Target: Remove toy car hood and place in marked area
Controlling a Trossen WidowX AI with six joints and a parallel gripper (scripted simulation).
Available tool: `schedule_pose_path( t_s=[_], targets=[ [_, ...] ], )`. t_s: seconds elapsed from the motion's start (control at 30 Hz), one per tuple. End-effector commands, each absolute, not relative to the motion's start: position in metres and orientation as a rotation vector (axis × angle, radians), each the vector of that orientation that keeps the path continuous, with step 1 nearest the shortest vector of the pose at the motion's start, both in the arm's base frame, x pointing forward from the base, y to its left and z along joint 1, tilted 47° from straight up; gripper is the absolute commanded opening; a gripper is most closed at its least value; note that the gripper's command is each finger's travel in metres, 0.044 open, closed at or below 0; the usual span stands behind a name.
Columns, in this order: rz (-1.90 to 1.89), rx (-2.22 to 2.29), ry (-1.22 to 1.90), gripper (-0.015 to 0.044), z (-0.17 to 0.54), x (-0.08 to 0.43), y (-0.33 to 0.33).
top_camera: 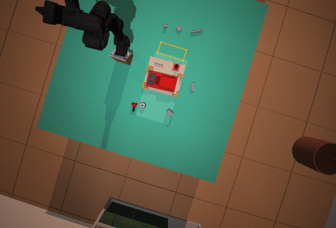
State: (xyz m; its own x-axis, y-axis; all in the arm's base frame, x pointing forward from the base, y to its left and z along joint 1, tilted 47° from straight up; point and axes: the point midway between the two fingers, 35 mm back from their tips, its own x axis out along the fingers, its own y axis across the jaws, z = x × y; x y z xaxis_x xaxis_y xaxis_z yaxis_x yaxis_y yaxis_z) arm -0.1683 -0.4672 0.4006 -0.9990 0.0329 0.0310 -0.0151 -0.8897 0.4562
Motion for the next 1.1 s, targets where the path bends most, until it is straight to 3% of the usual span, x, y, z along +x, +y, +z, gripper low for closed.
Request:
schedule_pose_path(
  t_s=[0.0, 0.53, 1.07],
  targets=[
    [3.034, 0.063, 0.724, 0.0026, 0.401, -0.168, -0.468],
    [3.412, 0.477, 0.05, 0.044, 0.396, -0.091, -0.546],
    [3.693, 0.942, -0.788, 0.044, 0.34, 0.025, -0.62]
  ],
)
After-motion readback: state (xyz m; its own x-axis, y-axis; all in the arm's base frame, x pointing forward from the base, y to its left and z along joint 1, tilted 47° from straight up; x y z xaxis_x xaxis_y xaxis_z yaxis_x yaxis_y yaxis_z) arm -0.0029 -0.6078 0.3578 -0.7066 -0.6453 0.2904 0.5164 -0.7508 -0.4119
